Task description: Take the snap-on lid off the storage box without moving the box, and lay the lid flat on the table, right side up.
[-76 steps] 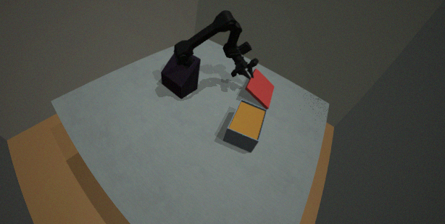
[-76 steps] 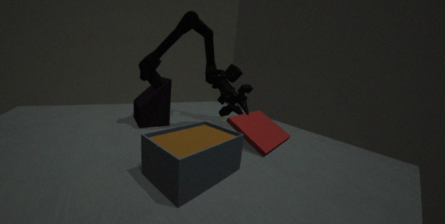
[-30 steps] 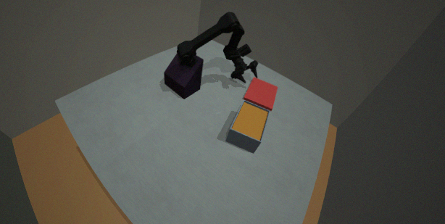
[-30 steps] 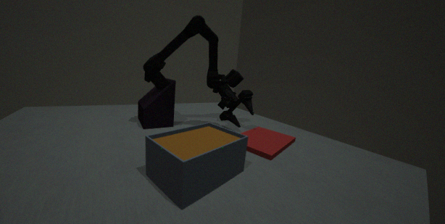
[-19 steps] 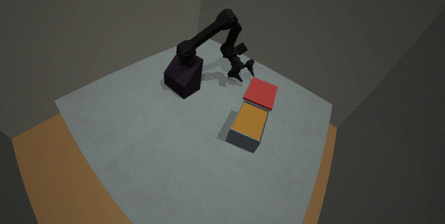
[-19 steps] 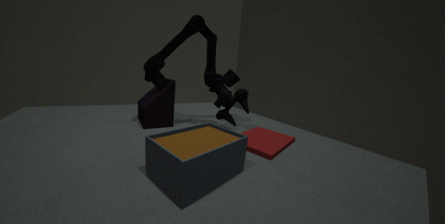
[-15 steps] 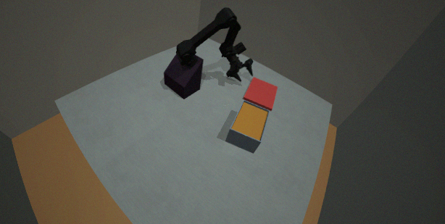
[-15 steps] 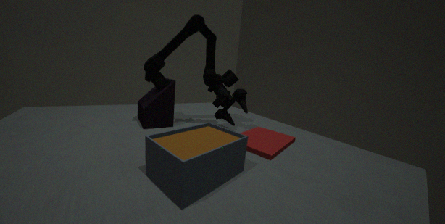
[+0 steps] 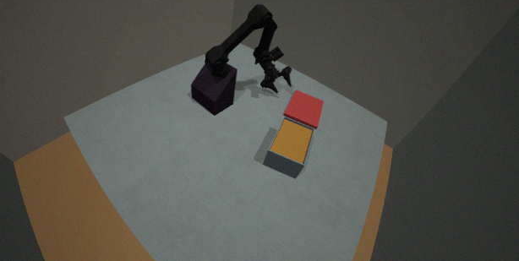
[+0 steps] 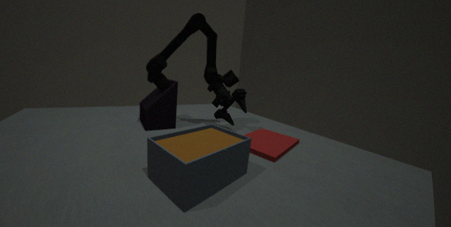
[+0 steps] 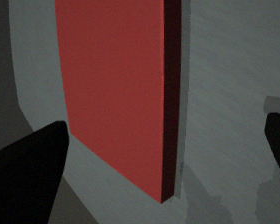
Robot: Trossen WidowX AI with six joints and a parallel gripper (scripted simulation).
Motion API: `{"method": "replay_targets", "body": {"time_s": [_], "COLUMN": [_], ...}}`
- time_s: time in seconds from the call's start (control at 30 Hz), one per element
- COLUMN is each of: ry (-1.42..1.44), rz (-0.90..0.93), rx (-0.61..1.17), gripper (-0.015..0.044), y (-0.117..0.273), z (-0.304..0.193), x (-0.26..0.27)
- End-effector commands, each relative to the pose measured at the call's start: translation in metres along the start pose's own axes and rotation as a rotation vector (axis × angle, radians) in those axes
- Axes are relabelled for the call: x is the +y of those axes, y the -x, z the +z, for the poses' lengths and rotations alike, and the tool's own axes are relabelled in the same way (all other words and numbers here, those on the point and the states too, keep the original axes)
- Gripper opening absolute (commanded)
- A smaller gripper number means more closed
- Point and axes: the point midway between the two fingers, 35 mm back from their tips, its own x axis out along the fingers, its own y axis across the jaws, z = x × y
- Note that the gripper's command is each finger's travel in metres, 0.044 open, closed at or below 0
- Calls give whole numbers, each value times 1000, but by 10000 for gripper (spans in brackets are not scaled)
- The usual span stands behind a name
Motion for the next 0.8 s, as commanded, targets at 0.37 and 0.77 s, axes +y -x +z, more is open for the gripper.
{"method": "replay_targets", "body": {"time_s": [0.37,0.77], "ry": [-5,-6], "rz": [5,4], "rx": [1,3], "gripper": [440,440], "y": [26,47], "z": [-1,-2], "x": [16,28]}}
